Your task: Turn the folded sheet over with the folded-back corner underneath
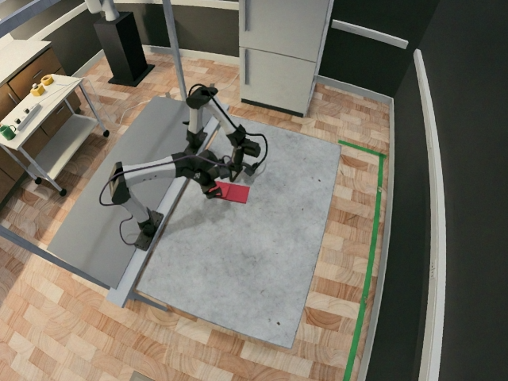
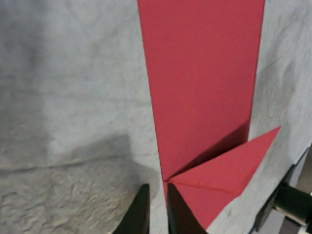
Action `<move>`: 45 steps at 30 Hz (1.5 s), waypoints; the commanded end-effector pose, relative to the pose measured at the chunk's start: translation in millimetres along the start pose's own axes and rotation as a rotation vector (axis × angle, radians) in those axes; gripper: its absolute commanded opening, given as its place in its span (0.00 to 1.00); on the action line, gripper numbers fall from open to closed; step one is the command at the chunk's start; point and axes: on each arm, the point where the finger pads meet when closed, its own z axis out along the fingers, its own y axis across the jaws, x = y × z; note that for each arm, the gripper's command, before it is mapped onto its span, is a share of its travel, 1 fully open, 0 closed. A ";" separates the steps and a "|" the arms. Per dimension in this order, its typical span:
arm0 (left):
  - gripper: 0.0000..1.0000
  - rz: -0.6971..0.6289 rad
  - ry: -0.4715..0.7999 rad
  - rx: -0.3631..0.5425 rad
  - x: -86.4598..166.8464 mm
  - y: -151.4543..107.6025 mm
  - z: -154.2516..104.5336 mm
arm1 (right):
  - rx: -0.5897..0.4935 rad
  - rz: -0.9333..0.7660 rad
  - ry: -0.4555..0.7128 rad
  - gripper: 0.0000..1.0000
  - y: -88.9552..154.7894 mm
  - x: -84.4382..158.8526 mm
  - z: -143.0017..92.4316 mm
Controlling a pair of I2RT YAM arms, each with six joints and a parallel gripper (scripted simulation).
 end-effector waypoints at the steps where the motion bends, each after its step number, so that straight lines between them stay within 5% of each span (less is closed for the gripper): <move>1: 0.10 -0.011 0.011 0.010 1.4 2.4 13.0 | -0.009 0.004 0.009 1.00 2.3 -2.8 -1.3; 17: 0.10 -0.012 0.007 0.001 0.8 4.1 18.5 | -0.009 0.004 0.009 1.00 2.3 -2.8 -1.3; 23: 0.10 0.005 -0.005 0.013 -2.9 -2.4 12.7 | -0.198 0.118 -0.001 0.32 19.7 -3.5 13.0; 35: 0.10 0.005 -0.005 0.013 -2.9 -2.4 12.7 | -0.620 0.572 0.065 0.31 0.9 8.3 75.0; 45: 0.10 0.005 -0.005 0.013 -2.9 -2.4 12.7 | -0.743 0.773 0.128 0.31 -12.4 27.9 112.6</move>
